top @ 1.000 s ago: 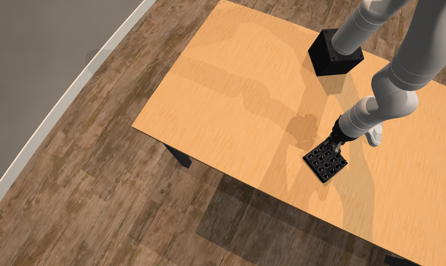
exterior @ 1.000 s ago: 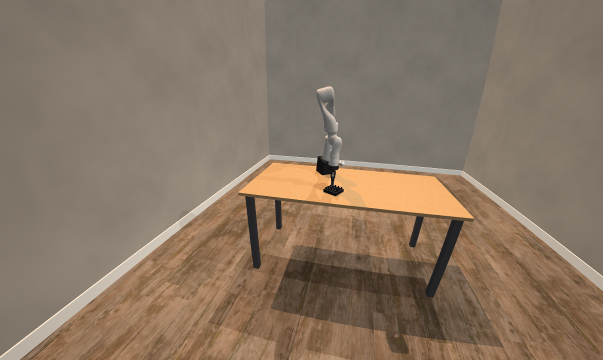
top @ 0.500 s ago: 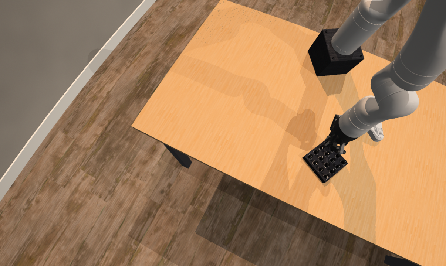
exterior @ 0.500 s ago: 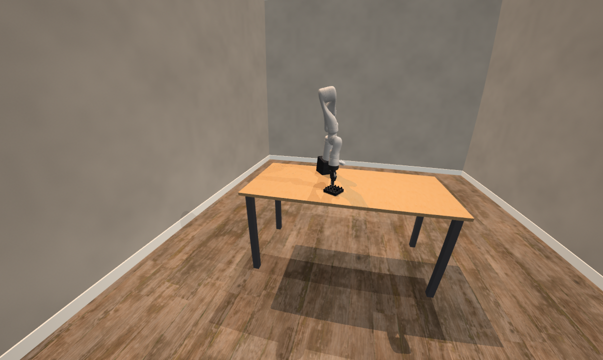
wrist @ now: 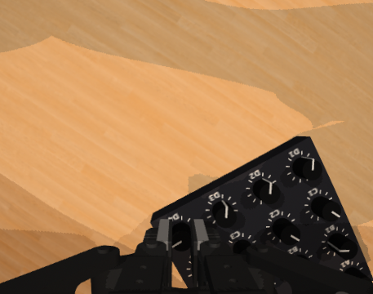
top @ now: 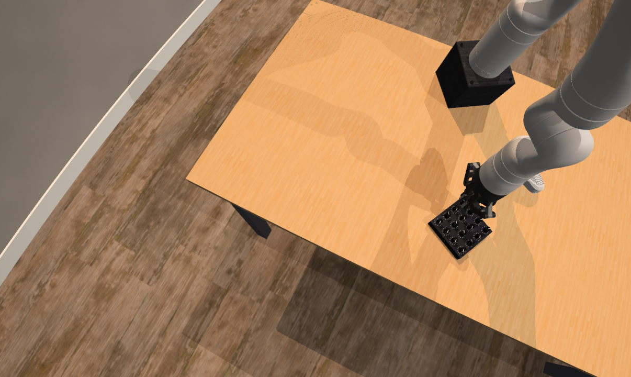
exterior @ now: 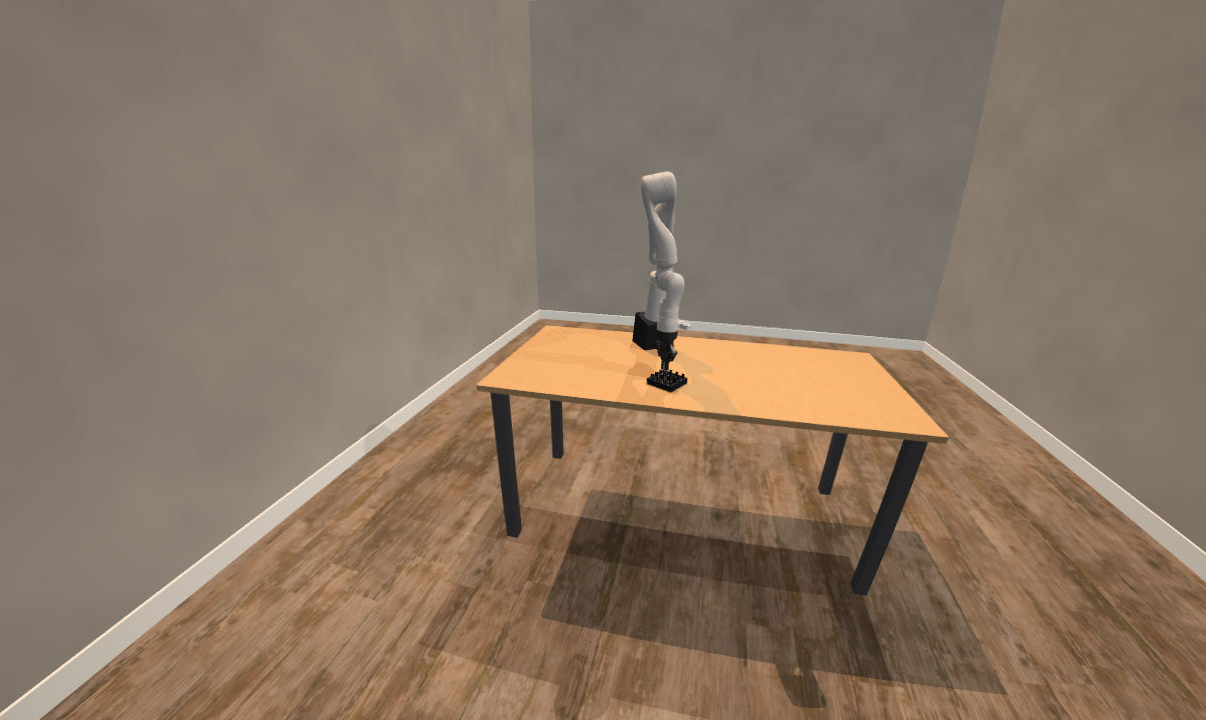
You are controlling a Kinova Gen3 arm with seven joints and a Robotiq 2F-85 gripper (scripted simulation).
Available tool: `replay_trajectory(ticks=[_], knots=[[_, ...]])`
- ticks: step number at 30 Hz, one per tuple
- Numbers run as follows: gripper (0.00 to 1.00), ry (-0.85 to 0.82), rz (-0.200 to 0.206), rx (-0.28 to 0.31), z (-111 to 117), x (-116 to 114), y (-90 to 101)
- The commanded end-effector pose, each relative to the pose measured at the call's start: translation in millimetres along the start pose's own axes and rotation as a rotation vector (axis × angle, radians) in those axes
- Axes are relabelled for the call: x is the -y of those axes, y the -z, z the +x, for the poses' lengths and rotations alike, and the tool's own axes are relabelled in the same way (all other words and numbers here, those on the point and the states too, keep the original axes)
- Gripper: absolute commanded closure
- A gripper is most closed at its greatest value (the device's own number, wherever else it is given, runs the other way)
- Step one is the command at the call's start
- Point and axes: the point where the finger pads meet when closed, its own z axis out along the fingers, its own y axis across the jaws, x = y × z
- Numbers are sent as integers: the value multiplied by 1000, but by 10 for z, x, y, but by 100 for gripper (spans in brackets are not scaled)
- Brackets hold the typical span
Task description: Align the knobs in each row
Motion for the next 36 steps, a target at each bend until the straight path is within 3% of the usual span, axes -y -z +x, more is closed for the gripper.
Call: replay_trajectory(ticks=[1, 36], knots=[[92, 39, 2, 3, 1, -4, 4], [92, 457, 2, 2, 1, -4, 4]])
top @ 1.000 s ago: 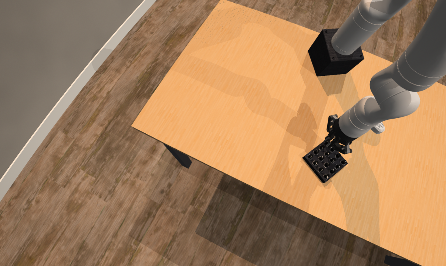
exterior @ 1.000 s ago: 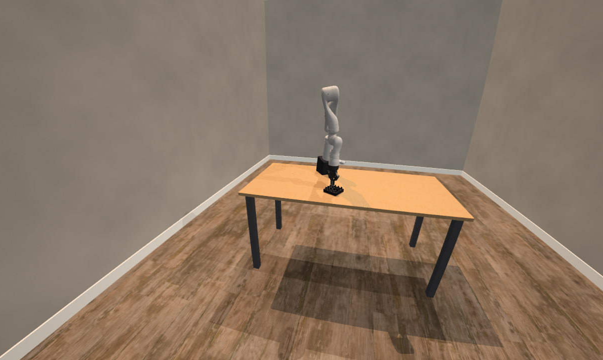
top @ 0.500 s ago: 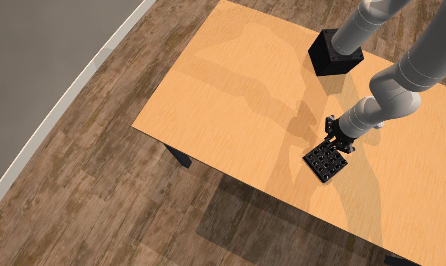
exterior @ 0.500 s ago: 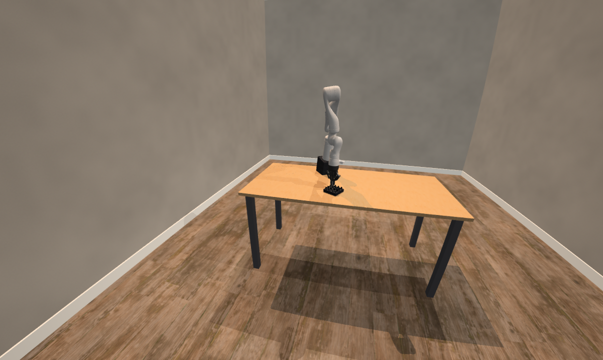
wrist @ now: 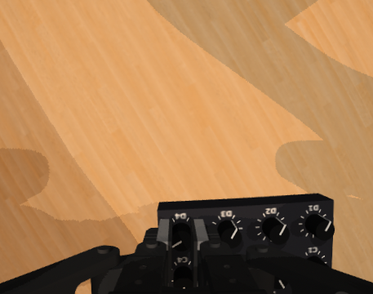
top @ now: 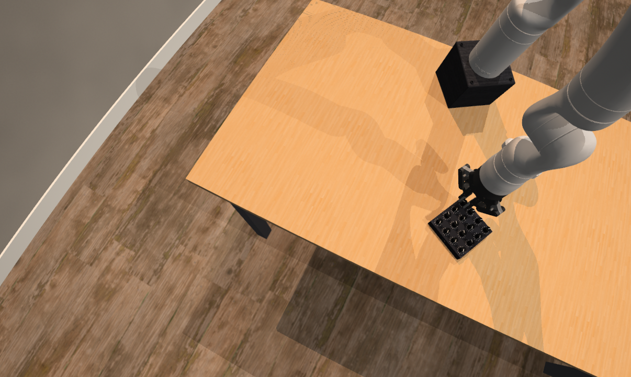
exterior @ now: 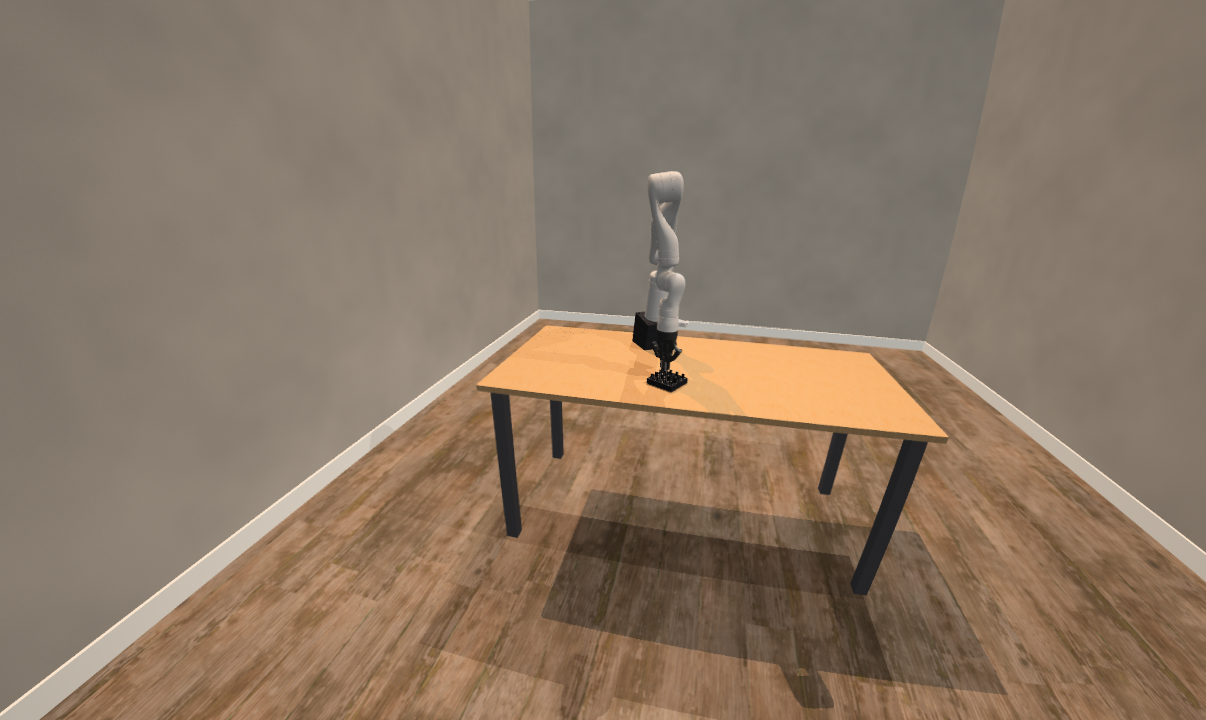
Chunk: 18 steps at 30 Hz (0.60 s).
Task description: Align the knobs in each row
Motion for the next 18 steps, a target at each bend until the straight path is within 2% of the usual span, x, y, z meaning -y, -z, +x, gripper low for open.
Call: replay_trajectory(ticks=[1, 18], knots=[[92, 16, 0, 1, -1, -3, 3], [92, 82, 0, 1, -1, -3, 3]])
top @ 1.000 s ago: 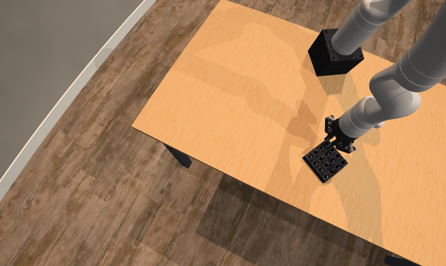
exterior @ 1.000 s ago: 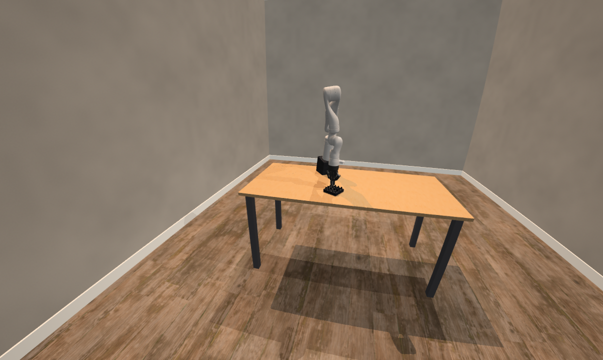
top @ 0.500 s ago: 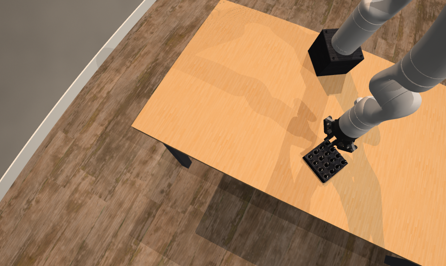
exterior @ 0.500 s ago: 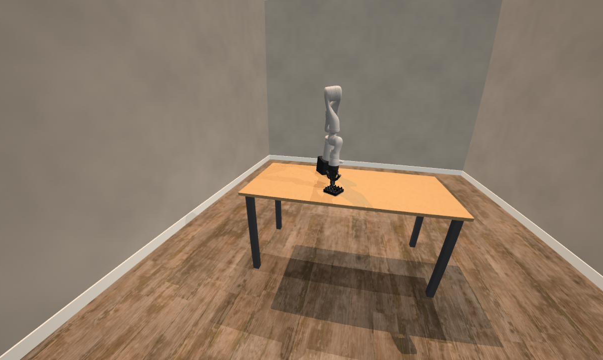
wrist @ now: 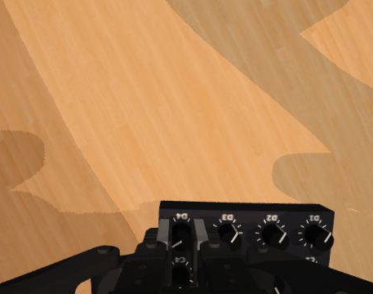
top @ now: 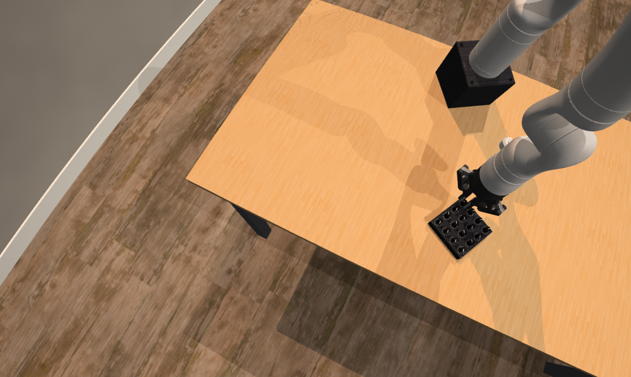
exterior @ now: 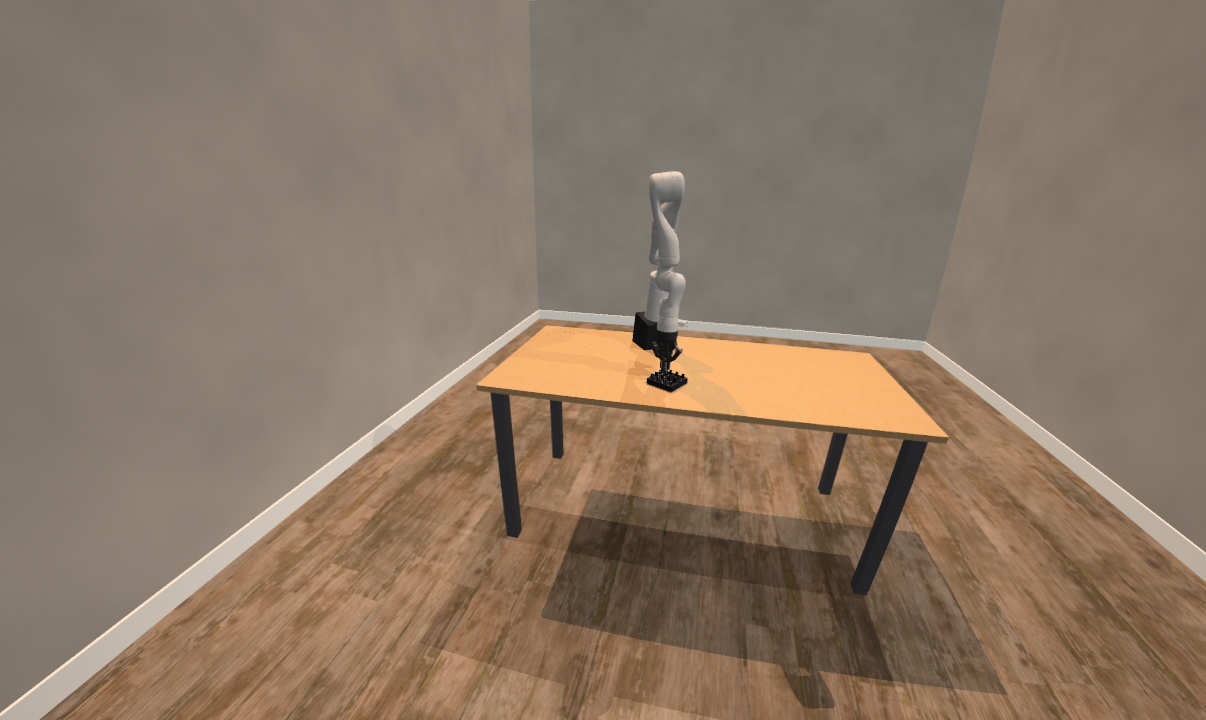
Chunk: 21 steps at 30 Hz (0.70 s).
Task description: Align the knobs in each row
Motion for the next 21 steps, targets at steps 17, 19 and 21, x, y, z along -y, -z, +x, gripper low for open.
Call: replay_trajectory(ticks=[17, 19, 21], knots=[[92, 10, 0, 1, -2, -2, 3], [92, 10, 0, 1, -2, -2, 3], [92, 10, 0, 1, -2, -2, 3]])
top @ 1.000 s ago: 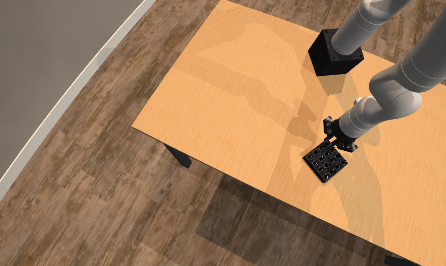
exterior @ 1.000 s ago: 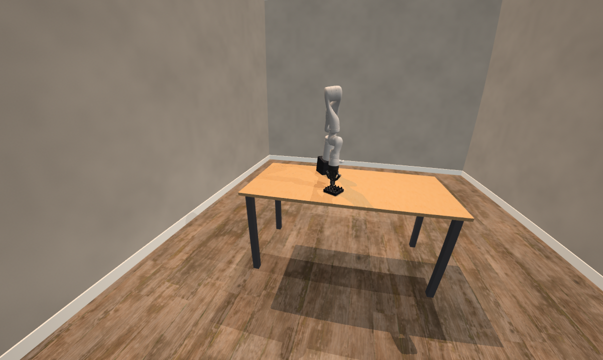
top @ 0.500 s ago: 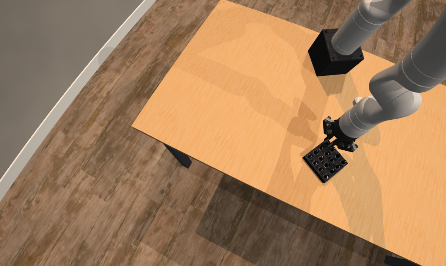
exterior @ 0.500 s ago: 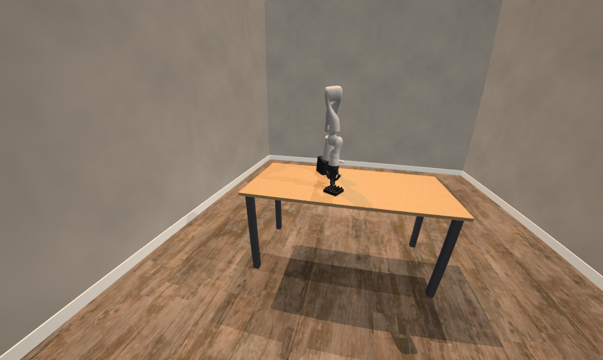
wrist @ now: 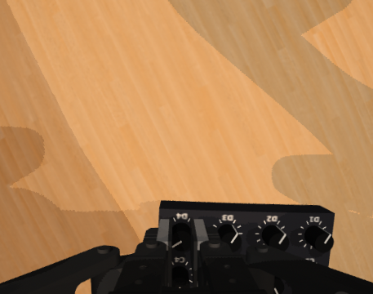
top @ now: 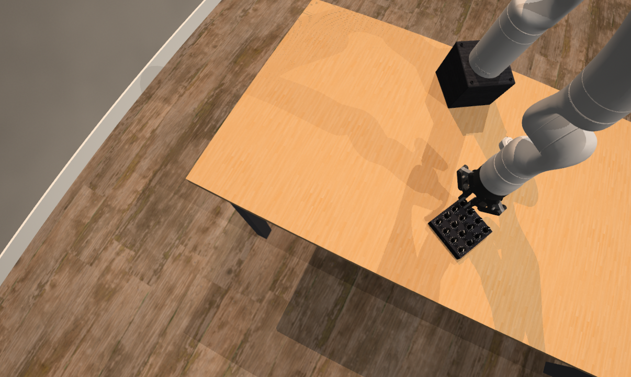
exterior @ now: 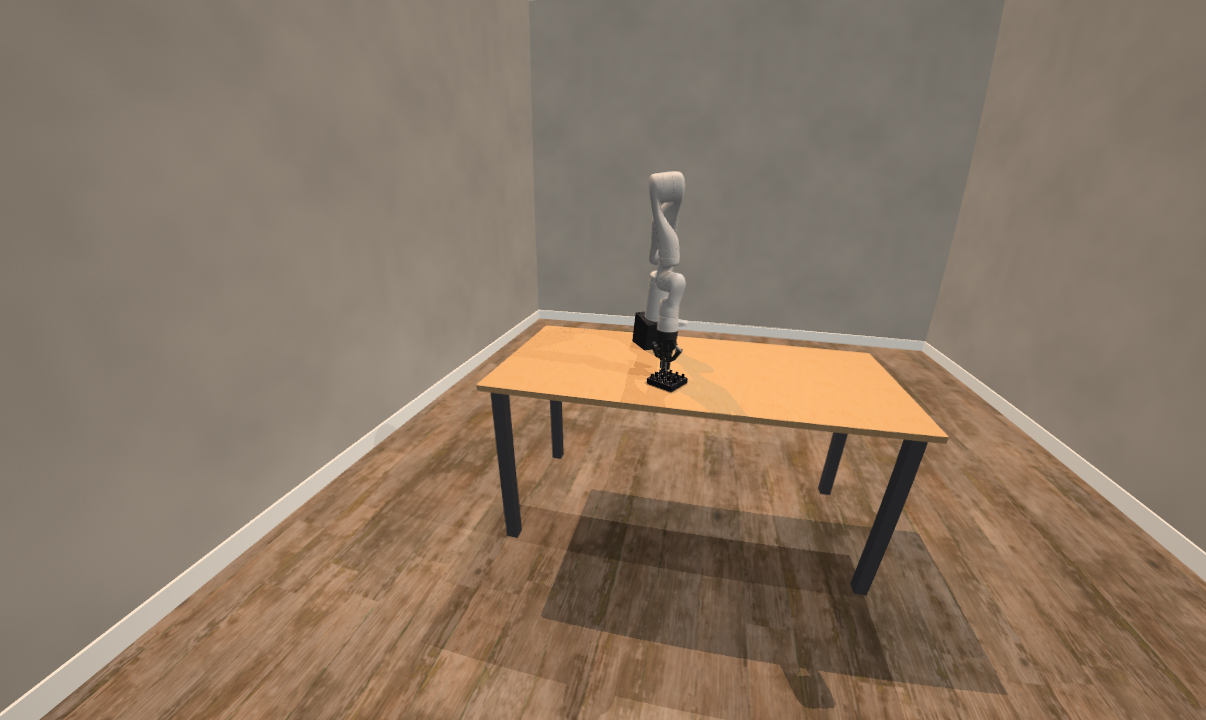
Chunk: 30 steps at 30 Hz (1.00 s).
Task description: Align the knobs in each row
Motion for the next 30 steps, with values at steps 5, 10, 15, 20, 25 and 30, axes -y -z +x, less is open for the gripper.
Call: replay_trajectory(ticks=[5, 10, 15, 20, 25, 30], knots=[[81, 0, -1, 1, -2, -2, 3], [81, 0, -1, 1, -2, -2, 3], [81, 0, -1, 1, -2, -2, 3], [81, 0, -1, 1, -2, -2, 3], [81, 0, -1, 1, -2, -2, 3], [81, 0, 0, 1, -2, -1, 25]])
